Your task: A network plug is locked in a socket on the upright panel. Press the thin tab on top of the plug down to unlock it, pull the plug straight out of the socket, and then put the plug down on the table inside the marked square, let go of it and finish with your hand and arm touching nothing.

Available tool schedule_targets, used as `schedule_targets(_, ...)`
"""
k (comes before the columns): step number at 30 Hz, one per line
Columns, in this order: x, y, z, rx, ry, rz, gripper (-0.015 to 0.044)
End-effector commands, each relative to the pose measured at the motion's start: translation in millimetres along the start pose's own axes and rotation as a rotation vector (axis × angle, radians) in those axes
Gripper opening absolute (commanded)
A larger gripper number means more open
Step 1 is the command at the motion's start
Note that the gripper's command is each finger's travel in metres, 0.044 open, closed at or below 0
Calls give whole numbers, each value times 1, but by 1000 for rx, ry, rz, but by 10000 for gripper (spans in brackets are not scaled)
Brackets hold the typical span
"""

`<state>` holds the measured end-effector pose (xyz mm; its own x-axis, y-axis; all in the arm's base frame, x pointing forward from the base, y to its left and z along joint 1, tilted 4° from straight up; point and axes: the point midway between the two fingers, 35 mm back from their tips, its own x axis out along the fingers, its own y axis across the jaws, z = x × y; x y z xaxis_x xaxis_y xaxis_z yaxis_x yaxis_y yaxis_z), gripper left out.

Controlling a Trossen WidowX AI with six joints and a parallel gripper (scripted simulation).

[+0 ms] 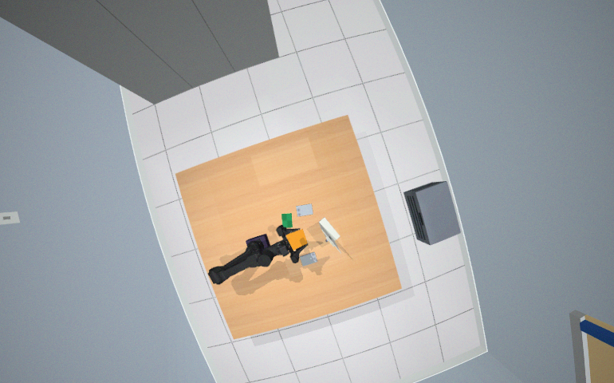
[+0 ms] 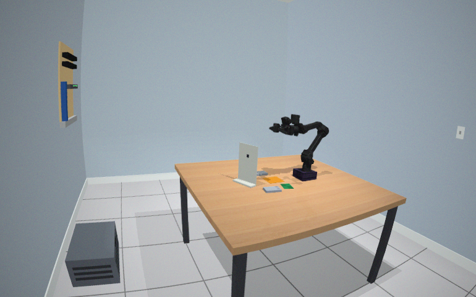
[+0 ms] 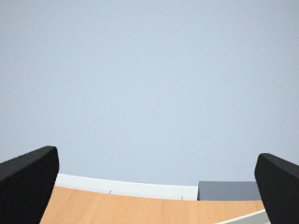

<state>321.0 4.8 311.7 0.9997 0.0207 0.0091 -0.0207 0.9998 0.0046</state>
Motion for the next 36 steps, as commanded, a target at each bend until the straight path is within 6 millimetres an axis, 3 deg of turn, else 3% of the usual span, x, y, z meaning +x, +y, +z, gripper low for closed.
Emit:
schedule_targets(1, 0, 0, -1, 2, 2, 1, 374)
schedule_targets(10, 21, -20, -33, 126, 109, 51, 156)
schedule_targets(24, 34, -64, -91, 429, 291, 101, 156)
schedule_targets(36, 27, -103, -134, 744, 402, 156, 156)
